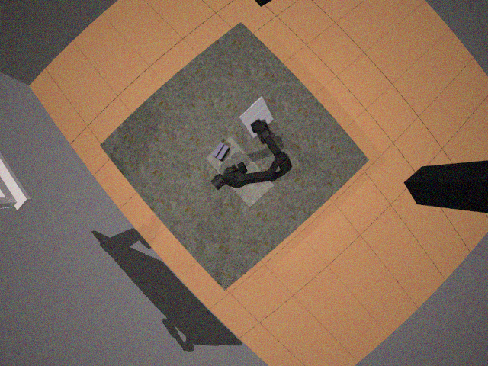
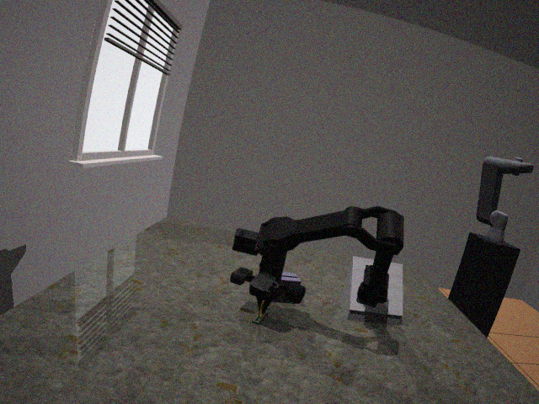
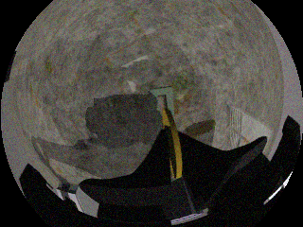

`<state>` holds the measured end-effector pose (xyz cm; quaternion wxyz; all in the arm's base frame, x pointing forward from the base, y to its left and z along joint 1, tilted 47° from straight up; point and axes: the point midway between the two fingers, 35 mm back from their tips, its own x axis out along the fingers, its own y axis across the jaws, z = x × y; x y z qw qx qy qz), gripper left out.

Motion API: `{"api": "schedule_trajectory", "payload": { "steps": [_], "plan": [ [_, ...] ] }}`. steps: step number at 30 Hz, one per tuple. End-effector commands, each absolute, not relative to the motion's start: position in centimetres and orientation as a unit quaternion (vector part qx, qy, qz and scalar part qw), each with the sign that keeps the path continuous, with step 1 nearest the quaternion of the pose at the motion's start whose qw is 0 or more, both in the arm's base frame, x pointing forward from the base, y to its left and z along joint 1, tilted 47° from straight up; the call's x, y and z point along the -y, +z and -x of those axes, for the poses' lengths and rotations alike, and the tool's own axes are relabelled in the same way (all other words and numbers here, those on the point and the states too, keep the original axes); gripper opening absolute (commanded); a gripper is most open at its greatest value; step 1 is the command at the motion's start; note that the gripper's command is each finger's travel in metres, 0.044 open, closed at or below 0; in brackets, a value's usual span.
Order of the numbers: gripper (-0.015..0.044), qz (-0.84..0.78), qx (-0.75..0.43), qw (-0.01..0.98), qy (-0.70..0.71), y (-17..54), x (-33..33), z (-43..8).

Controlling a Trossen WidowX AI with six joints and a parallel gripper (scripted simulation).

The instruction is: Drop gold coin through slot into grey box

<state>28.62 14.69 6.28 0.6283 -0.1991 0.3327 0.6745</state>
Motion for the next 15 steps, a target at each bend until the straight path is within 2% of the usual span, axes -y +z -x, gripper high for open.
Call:
{"api": "schedule_trajectory", "payload": {
  "steps": [1, 15],
  "plan": [
    [0.0000, 0.200, -0.331, 0.629, 0.674, 6.8, -14.2, -29.0],
    [0.0000, 0.202, -0.333, 0.629, 0.673, 9.1, -11.6, -29.7]
  ]
}}
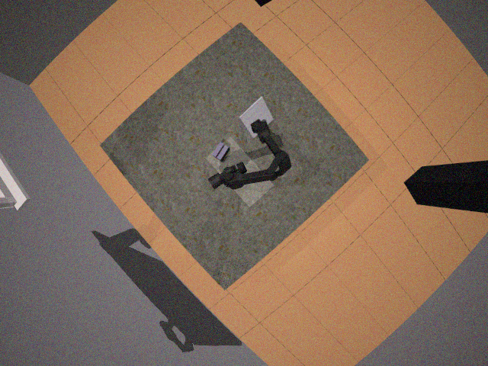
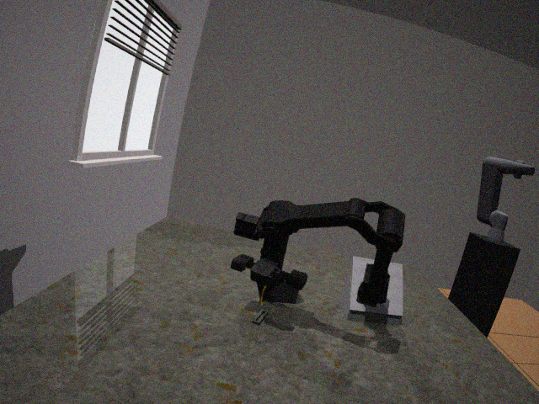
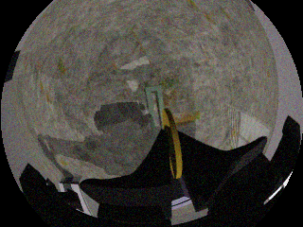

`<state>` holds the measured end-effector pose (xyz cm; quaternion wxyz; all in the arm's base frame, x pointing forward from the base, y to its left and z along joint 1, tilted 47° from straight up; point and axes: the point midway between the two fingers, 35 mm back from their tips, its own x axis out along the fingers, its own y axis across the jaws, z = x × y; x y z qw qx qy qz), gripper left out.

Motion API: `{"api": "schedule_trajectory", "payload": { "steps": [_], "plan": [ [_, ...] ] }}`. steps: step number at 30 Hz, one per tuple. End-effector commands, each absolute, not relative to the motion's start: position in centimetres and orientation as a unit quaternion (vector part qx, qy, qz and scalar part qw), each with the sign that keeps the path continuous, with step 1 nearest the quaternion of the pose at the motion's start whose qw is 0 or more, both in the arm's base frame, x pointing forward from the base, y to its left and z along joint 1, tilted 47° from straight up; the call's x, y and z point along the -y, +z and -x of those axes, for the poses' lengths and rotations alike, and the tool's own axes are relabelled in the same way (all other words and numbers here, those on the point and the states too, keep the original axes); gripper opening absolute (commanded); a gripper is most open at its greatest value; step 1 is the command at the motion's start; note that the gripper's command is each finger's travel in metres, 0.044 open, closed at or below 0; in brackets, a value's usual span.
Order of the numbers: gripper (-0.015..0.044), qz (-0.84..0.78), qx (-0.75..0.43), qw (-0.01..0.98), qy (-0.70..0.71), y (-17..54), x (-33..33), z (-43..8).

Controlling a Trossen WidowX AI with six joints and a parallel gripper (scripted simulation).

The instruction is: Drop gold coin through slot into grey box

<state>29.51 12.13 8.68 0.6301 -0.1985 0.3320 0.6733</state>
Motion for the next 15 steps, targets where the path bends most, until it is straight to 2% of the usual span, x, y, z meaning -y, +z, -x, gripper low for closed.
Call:
{"api": "schedule_trajectory", "payload": {
  "steps": [1, 15],
  "plan": [
    [0.0000, 0.202, -0.333, 0.629, 0.673, 9.2, -11.4, -29.7],
    [0.0000, 0.201, -0.332, 0.629, 0.674, 11.8, -8.9, -29.9]
  ]
}}
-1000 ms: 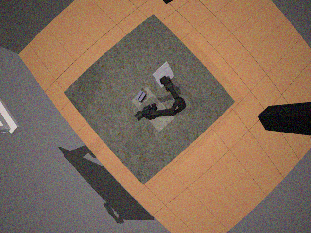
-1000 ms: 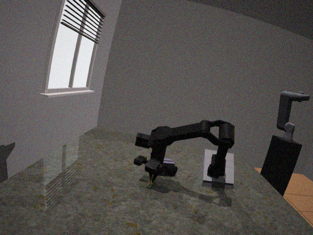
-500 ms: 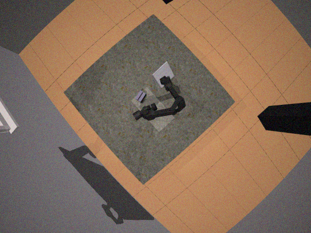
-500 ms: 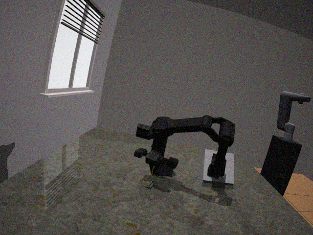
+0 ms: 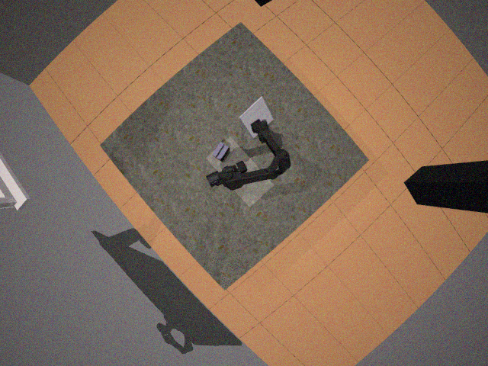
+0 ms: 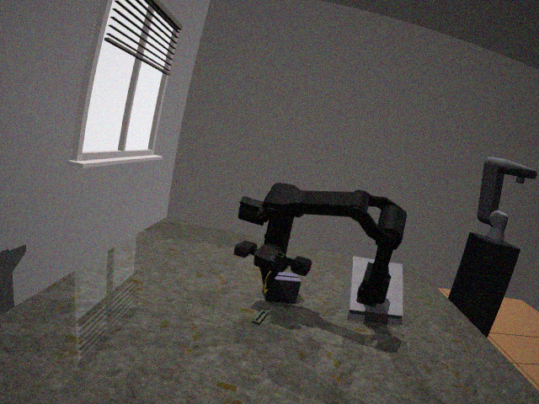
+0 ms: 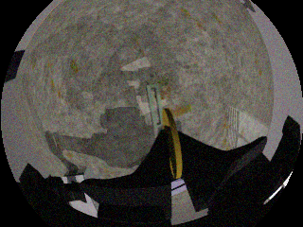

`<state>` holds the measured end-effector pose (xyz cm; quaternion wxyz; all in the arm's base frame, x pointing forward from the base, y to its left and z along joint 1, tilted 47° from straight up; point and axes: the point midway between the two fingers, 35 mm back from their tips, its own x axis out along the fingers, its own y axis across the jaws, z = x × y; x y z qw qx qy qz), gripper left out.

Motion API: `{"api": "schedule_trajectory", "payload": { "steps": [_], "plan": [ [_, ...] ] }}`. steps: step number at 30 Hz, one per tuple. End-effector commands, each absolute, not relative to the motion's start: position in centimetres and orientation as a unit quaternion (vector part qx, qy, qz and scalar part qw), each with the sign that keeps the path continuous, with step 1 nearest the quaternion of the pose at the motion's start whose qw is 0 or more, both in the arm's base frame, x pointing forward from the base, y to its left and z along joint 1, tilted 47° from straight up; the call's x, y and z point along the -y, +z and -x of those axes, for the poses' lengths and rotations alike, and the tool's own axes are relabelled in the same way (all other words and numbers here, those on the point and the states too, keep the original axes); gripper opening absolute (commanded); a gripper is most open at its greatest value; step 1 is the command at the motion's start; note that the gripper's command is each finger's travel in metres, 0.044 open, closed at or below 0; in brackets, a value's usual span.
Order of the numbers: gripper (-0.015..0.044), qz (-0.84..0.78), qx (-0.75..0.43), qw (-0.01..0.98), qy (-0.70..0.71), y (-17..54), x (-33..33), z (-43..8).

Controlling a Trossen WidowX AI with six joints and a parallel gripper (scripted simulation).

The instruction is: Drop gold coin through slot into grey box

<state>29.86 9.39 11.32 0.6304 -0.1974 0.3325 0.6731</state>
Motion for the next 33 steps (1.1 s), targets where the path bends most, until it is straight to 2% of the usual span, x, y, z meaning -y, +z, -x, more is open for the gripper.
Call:
{"api": "schedule_trajectory", "payload": {
  "steps": [1, 7, 33],
  "plan": [
    [0.0000, 0.200, -0.332, 0.629, 0.674, 11.93, -8.72, -29.92],
    [0.0000, 0.193, -0.339, 0.631, 0.671, 12.39, -8.30, -29.91],
    [0.0000, -0.093, -0.592, 0.653, 0.464, 12.78, -8.52, -30.33]
  ]
}}
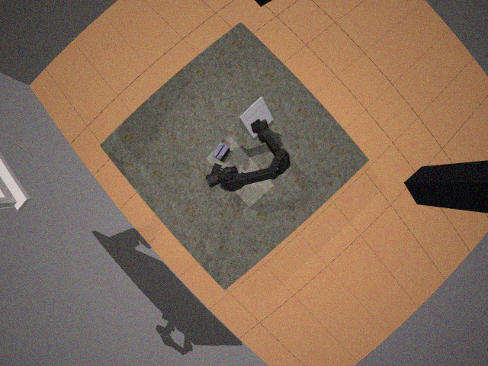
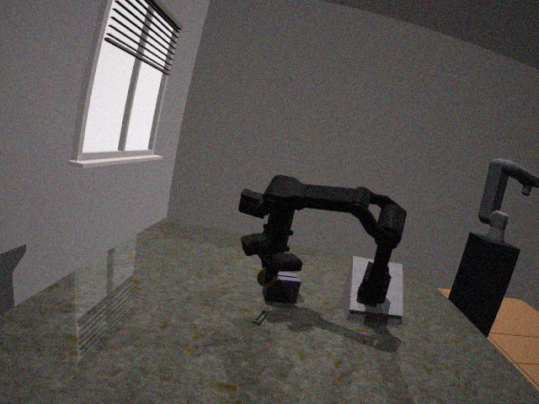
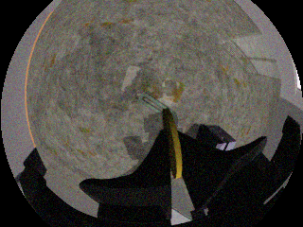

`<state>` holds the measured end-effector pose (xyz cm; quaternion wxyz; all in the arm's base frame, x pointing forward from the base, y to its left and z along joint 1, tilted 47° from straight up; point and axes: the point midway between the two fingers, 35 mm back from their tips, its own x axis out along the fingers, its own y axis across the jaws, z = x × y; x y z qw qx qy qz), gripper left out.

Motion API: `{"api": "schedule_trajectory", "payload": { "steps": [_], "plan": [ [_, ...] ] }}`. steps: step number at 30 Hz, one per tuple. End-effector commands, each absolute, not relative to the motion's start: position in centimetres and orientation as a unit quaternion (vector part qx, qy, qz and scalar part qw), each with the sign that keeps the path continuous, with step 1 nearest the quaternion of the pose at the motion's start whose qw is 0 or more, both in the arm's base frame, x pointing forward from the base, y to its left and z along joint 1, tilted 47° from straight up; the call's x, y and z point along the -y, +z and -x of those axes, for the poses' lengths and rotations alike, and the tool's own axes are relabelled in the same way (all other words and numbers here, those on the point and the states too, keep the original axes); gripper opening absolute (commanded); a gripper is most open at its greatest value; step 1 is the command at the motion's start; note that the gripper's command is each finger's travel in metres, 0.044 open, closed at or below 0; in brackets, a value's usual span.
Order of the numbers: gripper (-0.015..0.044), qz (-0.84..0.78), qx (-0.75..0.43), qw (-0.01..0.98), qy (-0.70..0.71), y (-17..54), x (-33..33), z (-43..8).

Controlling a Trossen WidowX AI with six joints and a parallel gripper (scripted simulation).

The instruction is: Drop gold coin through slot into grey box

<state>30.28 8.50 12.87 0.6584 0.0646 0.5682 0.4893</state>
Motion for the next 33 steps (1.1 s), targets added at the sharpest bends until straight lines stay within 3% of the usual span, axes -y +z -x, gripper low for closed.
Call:
{"api": "schedule_trajectory", "payload": {
  "steps": [1, 33],
  "plan": [
    [0.0000, -0.104, -0.599, 0.651, 0.453, 12.8, -8.5, -30.3],
    [0.0000, -0.138, -0.627, 0.647, 0.411, 9.0, -4.5, -30.3]
  ]
}}
